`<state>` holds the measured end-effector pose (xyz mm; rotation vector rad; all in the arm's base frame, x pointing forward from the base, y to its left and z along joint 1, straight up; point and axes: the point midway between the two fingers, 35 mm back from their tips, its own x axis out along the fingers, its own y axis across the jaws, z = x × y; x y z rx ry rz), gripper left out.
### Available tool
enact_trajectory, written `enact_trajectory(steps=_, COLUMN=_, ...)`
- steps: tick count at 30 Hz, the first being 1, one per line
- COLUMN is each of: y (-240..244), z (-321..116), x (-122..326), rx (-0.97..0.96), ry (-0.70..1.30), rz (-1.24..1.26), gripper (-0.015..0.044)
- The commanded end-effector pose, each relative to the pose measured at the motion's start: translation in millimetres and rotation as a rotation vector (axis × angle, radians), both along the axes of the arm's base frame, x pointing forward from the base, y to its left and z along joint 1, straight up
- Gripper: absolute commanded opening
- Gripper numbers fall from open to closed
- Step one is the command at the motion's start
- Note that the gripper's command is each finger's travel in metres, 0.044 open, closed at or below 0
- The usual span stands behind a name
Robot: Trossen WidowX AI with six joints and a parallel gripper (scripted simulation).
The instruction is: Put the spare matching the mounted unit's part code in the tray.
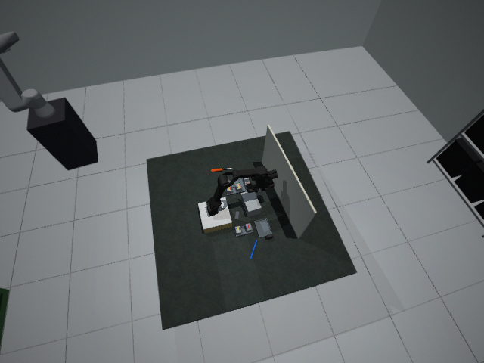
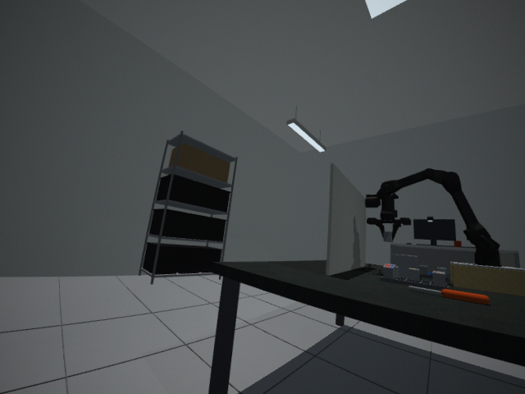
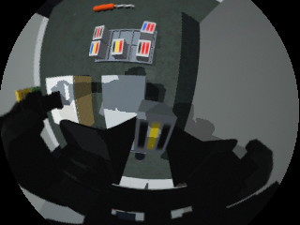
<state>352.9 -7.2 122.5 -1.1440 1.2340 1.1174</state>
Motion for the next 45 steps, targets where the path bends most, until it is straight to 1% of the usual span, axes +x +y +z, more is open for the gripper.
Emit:
enact_trajectory(steps=1, y=-26, z=2, x=3, rx=-0.001, ry=-0.005, rz=0.009, gripper=0.0)
enact_trajectory(steps=16, y=-119, z=4, x=-8, rx=-0.01, ry=-0.004, rz=0.023, gripper=0.0)
enact_trajectory(steps=31, y=-206, z=5, x=-42, rx=-0.022, ry=0.002, rz=0.043, gripper=0.0)
enact_trajectory(steps=45, y=-211, z=-3, x=-42, rx=-0.022, ry=0.002, rz=0.044, gripper=0.0)
